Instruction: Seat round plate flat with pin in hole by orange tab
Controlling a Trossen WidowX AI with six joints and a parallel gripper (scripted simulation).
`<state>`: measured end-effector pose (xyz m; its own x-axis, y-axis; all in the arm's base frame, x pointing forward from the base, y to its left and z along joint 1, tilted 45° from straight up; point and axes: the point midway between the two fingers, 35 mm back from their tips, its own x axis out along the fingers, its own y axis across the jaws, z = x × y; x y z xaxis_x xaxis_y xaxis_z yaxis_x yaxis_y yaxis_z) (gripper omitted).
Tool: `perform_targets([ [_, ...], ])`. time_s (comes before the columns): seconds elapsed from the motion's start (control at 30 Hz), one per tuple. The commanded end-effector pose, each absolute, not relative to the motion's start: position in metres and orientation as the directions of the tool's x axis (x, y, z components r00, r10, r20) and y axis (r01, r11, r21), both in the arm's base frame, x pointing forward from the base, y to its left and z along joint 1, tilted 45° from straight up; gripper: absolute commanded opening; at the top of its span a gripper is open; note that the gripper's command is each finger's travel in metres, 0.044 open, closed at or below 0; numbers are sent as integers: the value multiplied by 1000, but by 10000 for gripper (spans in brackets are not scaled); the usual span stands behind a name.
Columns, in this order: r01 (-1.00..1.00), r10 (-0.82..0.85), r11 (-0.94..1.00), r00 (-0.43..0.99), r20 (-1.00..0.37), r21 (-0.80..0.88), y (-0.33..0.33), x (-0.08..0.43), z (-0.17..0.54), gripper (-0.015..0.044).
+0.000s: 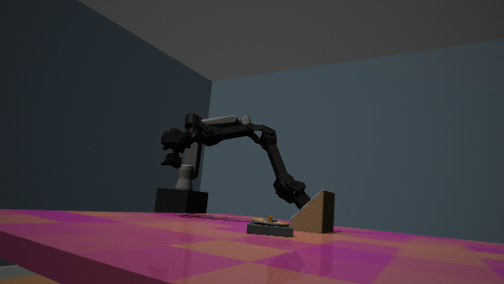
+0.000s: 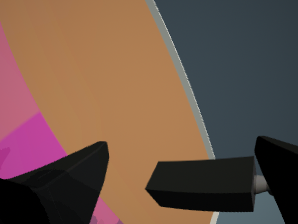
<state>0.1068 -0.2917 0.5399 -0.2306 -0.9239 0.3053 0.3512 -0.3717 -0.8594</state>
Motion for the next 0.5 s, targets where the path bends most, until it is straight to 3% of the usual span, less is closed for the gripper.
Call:
perform_targets([
  [0.0, 358, -929, -360, -219, 298, -862, -293, 111, 537, 374],
  [0.1, 427, -982, -187, -62, 178, -885, -304, 175, 491, 295],
  [0.3, 457, -995, 24, 101, 26, -889, -299, 245, 433, 137],
  [0.47, 432, -949, 280, 257, -181, -857, -271, 319, 352, 6],
])
